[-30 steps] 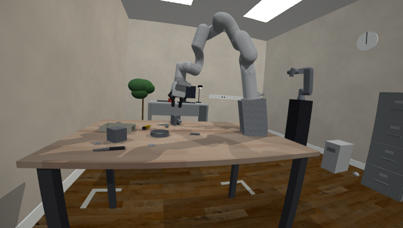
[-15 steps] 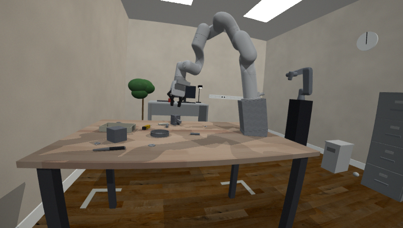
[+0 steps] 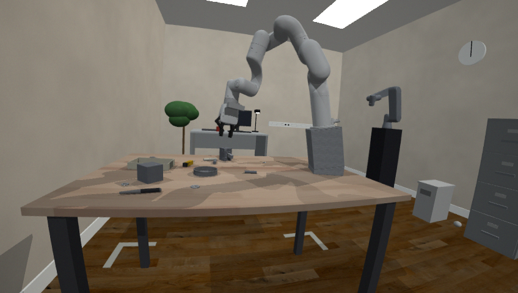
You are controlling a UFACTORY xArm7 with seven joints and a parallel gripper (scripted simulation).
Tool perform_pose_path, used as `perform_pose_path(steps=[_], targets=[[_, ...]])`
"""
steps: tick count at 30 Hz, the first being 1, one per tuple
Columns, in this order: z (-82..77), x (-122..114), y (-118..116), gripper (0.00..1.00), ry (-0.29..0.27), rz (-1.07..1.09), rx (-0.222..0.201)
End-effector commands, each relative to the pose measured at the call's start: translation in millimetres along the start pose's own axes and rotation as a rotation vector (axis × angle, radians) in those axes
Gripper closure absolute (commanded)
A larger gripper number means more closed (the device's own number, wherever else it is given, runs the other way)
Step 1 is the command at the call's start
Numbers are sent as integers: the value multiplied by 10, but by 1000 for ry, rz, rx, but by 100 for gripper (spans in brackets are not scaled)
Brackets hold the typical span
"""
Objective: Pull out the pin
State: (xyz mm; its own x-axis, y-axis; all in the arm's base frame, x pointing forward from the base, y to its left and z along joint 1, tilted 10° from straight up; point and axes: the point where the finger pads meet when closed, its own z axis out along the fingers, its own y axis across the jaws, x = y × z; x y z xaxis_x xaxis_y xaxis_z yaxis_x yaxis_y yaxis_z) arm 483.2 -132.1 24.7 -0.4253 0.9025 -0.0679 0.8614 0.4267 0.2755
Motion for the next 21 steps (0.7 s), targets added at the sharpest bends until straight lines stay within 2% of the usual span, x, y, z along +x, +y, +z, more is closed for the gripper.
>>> perform_pose_path(steps=[1, 21], targets=[[-8, -8, 12, 48, -2, 0, -2], [31, 18, -1, 48, 10, 0, 6]])
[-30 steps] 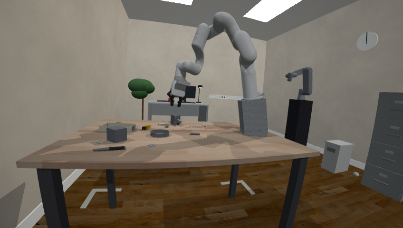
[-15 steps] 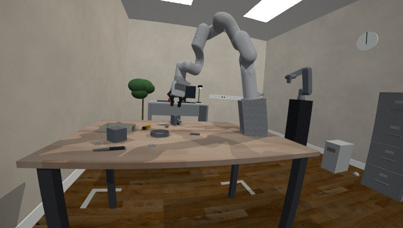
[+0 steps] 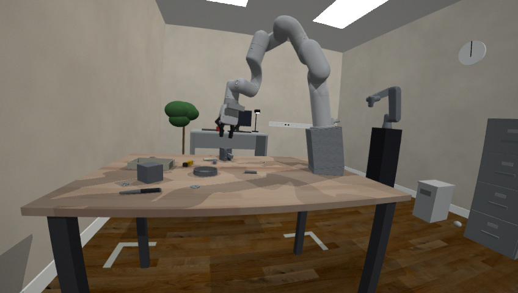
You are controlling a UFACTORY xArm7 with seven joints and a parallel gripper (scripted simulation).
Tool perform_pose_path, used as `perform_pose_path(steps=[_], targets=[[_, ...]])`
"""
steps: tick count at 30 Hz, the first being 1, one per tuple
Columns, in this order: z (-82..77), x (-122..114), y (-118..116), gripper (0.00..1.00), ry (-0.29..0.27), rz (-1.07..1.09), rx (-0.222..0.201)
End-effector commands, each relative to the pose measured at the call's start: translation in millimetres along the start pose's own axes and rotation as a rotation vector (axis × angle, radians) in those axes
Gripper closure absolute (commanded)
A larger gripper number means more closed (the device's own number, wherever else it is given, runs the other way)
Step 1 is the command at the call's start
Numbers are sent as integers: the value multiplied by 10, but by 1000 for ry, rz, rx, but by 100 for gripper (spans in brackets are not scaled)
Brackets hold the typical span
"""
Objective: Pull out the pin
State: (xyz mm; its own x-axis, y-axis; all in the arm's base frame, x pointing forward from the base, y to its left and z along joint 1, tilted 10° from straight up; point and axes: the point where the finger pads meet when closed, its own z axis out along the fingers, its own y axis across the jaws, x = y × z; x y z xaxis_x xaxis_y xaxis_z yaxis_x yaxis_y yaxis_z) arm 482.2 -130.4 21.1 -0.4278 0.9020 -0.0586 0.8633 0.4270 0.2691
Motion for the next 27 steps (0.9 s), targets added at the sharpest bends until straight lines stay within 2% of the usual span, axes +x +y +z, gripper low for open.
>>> perform_pose_path(steps=[1, 27], targets=[[1, -2, 9, 48, 1, 0, 0], [97, 60, -27, 48, 28, 0, 19]])
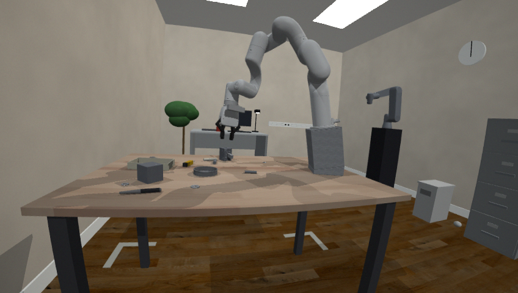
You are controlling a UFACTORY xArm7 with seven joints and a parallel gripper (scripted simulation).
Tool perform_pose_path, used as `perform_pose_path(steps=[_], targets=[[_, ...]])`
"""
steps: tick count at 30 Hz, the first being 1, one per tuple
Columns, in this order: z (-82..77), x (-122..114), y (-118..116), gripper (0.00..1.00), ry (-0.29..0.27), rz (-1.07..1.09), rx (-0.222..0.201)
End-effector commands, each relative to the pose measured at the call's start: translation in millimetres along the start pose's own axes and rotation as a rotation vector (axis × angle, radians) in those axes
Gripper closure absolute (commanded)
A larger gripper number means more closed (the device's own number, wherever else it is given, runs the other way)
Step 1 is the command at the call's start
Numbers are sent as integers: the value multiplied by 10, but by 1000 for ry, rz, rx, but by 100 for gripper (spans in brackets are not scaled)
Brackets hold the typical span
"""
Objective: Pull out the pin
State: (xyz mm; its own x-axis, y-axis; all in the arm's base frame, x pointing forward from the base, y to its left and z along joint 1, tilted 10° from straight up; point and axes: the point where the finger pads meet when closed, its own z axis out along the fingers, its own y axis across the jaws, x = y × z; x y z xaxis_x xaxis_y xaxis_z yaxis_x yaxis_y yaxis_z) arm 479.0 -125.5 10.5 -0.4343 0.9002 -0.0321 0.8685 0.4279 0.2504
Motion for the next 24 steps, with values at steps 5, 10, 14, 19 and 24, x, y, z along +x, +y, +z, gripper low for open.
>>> perform_pose_path(steps=[5, 10, 14, 19, 24], targets=[[22, 10, 1, 48, 6, 0, 4], [50, 26, -10, 48, 14, 0, 10], [73, 39, -19, 48, 20, 0, 14], [90, 49, -26, 48, 24, 1, 18], [119, 65, -39, 48, 31, 1, 23]])
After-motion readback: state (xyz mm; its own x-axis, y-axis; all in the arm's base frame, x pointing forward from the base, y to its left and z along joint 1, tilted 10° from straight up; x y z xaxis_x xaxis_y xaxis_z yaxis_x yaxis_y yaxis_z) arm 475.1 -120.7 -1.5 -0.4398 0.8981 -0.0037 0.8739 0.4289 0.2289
